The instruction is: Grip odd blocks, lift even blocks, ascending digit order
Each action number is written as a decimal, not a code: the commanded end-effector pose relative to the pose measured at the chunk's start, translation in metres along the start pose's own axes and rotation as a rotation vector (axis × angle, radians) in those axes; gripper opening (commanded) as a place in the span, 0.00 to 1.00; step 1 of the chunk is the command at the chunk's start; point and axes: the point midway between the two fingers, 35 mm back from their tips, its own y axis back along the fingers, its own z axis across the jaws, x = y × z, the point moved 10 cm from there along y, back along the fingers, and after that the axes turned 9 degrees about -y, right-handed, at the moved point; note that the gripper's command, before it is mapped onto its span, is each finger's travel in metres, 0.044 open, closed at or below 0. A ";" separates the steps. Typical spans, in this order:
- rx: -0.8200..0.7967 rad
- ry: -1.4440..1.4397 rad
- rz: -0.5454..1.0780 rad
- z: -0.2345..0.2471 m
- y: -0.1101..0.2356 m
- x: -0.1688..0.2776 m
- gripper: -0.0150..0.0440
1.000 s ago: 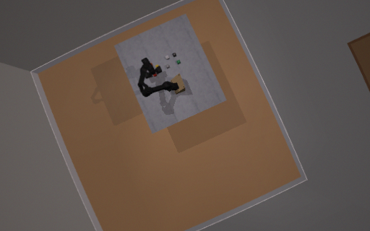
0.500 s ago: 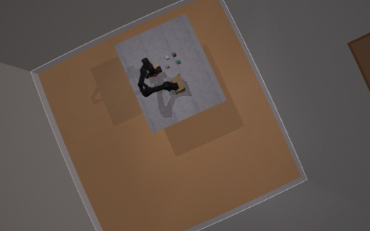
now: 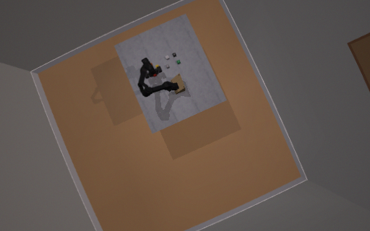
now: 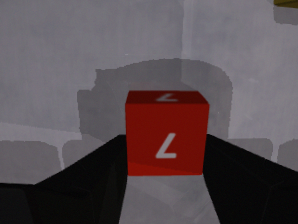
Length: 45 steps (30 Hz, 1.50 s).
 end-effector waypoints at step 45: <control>0.015 -0.008 -0.002 -0.009 0.117 -0.007 0.46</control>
